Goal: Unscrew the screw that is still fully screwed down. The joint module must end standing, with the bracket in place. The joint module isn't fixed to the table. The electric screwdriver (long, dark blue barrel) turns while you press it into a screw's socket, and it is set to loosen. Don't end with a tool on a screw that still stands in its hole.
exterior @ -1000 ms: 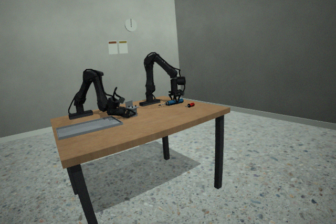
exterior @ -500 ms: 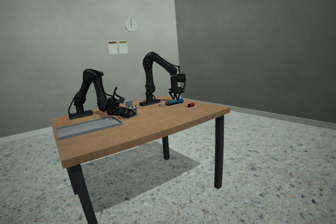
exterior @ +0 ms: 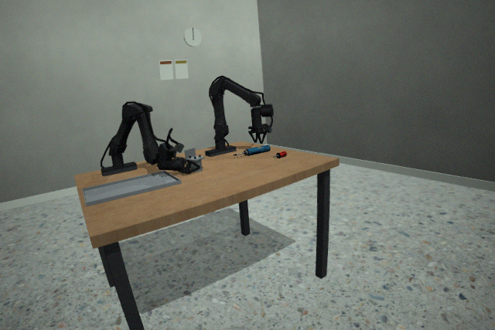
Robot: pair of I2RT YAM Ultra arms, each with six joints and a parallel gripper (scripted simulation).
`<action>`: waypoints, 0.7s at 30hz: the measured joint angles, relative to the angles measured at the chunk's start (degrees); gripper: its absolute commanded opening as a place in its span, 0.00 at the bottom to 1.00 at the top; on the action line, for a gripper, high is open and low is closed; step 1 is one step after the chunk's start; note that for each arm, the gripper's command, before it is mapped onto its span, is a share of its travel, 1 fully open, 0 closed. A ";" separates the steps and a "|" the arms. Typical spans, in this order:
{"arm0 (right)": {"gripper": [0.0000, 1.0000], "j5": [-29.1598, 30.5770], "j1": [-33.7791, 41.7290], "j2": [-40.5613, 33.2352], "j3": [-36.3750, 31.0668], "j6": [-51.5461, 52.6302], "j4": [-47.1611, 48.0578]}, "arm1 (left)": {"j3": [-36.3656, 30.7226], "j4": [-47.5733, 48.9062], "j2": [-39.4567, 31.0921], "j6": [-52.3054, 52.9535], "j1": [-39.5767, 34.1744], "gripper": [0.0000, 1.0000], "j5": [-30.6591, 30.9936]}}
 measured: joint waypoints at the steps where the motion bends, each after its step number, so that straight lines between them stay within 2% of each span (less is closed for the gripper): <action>1: 0.59 0.00 0.00 0.00 0.00 0.00 0.00 | 0.07 -0.20 -0.02 0.00 0.00 0.65 0.00; 18: 0.59 0.00 0.00 0.00 0.00 0.00 0.00 | 1.31 -2.84 0.00 0.02 0.00 0.65 0.00; 19: 0.68 0.00 0.00 0.00 0.00 0.00 0.00 | 1.31 -2.91 0.00 0.02 0.00 0.65 0.00; 21: 0.68 -0.02 0.02 -0.02 0.02 0.02 0.00 | 1.31 -3.04 0.00 0.02 0.00 0.65 0.00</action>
